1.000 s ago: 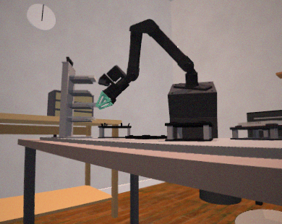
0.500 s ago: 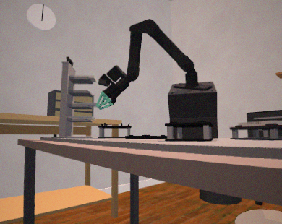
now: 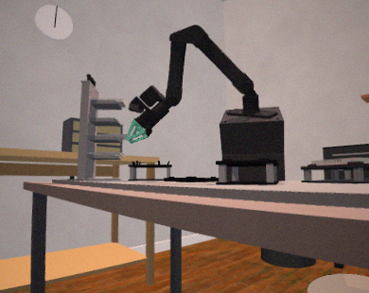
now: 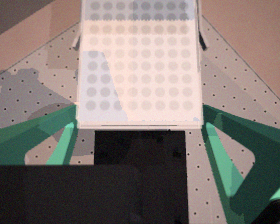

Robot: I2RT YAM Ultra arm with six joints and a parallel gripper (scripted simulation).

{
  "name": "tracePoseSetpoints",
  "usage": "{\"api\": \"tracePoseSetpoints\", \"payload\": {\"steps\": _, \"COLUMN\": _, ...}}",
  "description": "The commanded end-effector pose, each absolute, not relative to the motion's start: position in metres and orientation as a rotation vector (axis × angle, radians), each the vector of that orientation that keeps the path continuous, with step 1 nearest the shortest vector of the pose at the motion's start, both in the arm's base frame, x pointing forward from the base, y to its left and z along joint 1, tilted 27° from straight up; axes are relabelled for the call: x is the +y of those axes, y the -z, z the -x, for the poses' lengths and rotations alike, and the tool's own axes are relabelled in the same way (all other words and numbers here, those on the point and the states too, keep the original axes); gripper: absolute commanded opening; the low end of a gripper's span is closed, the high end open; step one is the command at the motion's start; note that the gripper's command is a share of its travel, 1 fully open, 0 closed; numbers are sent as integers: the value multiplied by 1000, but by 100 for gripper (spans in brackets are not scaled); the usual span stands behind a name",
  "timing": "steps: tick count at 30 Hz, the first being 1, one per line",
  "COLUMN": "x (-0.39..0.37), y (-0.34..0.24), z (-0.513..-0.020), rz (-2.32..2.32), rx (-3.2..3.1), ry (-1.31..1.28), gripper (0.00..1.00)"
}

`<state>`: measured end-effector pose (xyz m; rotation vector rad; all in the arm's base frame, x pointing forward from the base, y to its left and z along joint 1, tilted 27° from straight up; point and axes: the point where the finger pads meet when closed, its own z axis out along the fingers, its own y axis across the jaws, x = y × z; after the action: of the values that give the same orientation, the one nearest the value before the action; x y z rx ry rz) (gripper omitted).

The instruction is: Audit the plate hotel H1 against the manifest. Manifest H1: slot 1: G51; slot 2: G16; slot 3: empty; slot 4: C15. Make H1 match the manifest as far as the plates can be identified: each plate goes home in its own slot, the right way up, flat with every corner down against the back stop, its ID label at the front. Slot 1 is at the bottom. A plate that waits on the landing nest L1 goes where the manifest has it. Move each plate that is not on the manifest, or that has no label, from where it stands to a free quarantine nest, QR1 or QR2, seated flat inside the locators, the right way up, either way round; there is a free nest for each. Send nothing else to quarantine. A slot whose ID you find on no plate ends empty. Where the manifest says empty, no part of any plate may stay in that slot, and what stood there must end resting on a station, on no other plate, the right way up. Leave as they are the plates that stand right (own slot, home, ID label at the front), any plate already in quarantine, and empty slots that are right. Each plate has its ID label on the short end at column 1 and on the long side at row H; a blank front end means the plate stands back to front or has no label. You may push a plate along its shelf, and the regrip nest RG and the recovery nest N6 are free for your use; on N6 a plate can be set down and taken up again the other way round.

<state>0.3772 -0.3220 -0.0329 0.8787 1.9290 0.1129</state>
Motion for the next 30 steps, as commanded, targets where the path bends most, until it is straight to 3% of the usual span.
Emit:
{"api": "tracePoseSetpoints", "payload": {"steps": 1, "x": -327, "y": 27, "z": -377, "rz": -874, "rx": 1914, "ry": -101, "gripper": 100}}
{"api": "tracePoseSetpoints", "payload": {"steps": 30, "x": -307, "y": 23, "z": -347, "rz": -874, "rx": 1915, "ry": -101, "gripper": 100}}
